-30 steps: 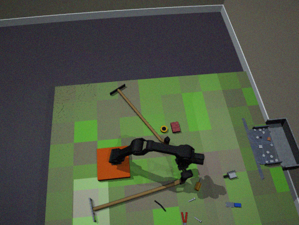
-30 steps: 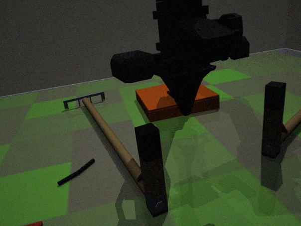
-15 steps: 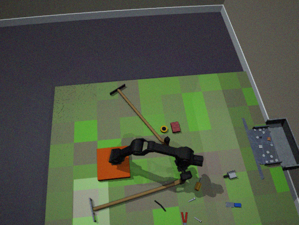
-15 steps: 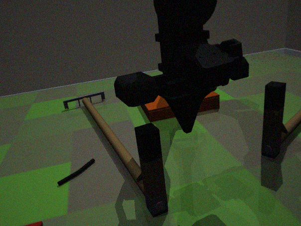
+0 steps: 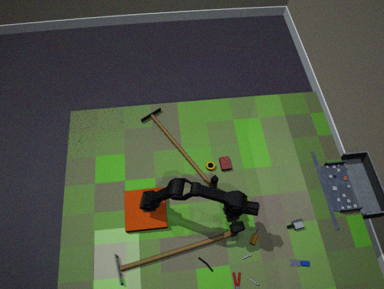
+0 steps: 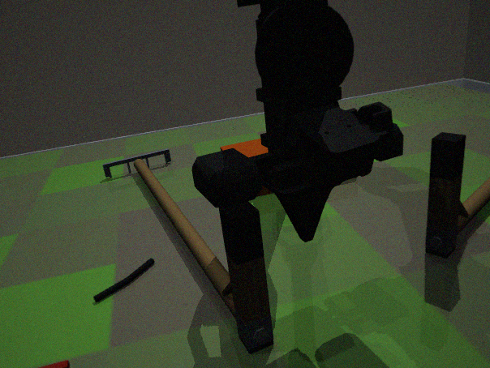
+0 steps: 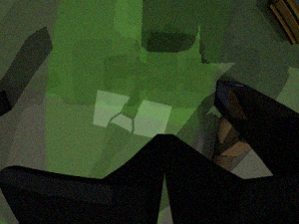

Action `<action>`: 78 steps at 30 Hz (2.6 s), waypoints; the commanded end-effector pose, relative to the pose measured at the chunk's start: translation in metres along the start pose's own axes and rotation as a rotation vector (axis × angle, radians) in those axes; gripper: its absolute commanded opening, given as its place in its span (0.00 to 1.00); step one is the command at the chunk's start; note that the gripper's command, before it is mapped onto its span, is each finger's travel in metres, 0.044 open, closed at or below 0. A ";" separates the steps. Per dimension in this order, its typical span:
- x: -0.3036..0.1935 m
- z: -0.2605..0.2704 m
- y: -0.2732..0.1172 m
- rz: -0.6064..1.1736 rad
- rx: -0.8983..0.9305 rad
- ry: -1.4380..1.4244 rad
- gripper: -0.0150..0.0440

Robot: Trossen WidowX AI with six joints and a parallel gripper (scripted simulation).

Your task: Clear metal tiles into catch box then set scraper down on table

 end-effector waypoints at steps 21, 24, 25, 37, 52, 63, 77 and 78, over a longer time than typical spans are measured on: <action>0.009 -0.026 0.006 0.000 0.002 -0.001 0.25; 0.011 -0.031 0.005 0.000 0.001 -0.001 0.25; 0.011 -0.032 0.005 0.000 0.001 -0.001 0.25; 0.016 -0.052 0.005 0.000 -0.001 -0.001 0.25; 0.020 -0.076 0.005 0.000 -0.003 -0.001 0.25; 0.021 -0.094 0.006 0.000 -0.005 -0.001 0.25; 0.021 -0.116 0.007 0.000 -0.007 -0.001 0.25; 0.021 -0.118 0.007 0.000 -0.007 -0.001 0.25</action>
Point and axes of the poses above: the point midway between the two fingers, 35 mm back from their tips, its own y axis out along the fingers, its own z axis across the jaws, x = y × z, the point moved 1 cm from there along -y, back along the fingers, and after that the axes turned 10 degrees about y, right-handed, at the moved point
